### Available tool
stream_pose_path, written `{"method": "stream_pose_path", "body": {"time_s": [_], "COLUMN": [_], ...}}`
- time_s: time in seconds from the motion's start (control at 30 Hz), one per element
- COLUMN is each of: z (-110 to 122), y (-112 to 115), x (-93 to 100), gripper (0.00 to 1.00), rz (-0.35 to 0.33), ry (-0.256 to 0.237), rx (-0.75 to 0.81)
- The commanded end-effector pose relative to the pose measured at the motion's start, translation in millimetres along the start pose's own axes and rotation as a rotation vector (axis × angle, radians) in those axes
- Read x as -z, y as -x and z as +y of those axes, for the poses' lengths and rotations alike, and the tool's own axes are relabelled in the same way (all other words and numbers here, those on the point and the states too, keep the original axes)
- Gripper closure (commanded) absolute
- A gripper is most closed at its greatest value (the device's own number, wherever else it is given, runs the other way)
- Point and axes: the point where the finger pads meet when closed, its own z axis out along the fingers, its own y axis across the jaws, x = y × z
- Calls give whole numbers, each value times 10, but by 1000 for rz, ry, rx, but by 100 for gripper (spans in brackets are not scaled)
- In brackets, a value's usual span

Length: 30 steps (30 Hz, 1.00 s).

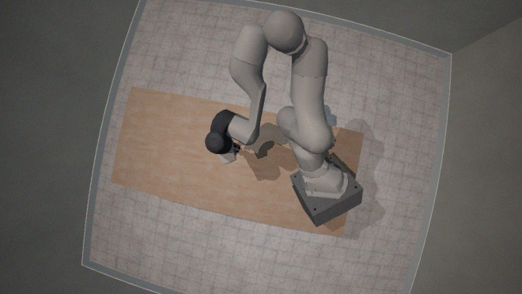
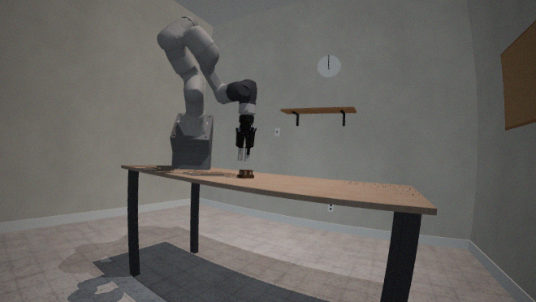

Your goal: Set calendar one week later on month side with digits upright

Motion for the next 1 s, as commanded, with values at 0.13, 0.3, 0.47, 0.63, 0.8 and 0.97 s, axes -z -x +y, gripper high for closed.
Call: {"method": "stream_pose_path", "body": {"time_s": [0.13,0.3,0.47,0.63,0.8,0.97], "z": [16,16,16,17,17,17], "y": [-28,-29,-30,-31,-31,-31], "x": [-121,-167,-237,-291,-314,-338], "gripper": [71,71,71,71,71,71], "rz": [9,9,9,9,9,9], "ry": [4,4,4,4,4,4], "rx": [-15,-15,-15,-15,-15,-15]}}
